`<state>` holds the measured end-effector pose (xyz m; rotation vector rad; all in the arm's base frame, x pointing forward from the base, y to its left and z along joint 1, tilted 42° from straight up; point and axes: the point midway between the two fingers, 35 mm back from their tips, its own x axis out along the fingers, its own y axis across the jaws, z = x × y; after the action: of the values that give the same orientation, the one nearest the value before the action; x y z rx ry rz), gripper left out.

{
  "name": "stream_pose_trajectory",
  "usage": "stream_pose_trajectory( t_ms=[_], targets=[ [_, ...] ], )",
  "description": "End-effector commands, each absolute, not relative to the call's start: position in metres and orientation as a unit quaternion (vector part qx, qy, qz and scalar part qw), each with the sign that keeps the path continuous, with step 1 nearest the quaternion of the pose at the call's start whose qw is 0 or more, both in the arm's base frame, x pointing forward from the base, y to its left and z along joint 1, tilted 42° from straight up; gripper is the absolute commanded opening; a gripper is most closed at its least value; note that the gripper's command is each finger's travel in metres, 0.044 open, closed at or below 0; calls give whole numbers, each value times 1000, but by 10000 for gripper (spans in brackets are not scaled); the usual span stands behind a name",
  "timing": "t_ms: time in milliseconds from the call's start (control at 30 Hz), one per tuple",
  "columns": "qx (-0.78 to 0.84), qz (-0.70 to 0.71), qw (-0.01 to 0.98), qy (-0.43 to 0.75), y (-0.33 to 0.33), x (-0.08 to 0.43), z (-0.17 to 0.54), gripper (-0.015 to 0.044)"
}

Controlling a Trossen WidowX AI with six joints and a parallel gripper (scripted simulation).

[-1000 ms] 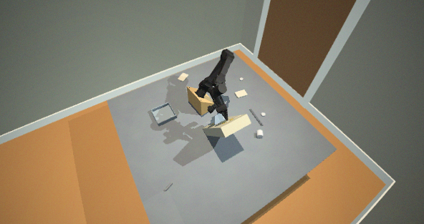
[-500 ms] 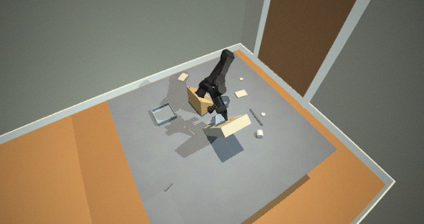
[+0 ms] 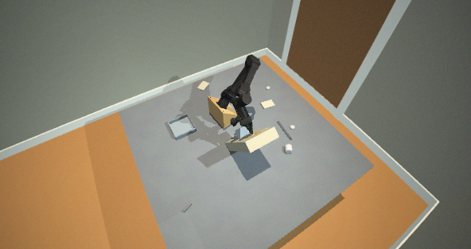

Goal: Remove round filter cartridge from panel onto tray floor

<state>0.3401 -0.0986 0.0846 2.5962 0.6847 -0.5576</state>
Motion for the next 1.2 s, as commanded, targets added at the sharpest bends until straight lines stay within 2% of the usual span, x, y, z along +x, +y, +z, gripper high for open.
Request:
stream_pose_trajectory(
  t_ms=[0, 1167],
  targets=[
    [928, -202, 197, 244, -99, 340, 84, 106],
    [928, -202, 197, 244, -98, 343, 83, 106]
  ],
)
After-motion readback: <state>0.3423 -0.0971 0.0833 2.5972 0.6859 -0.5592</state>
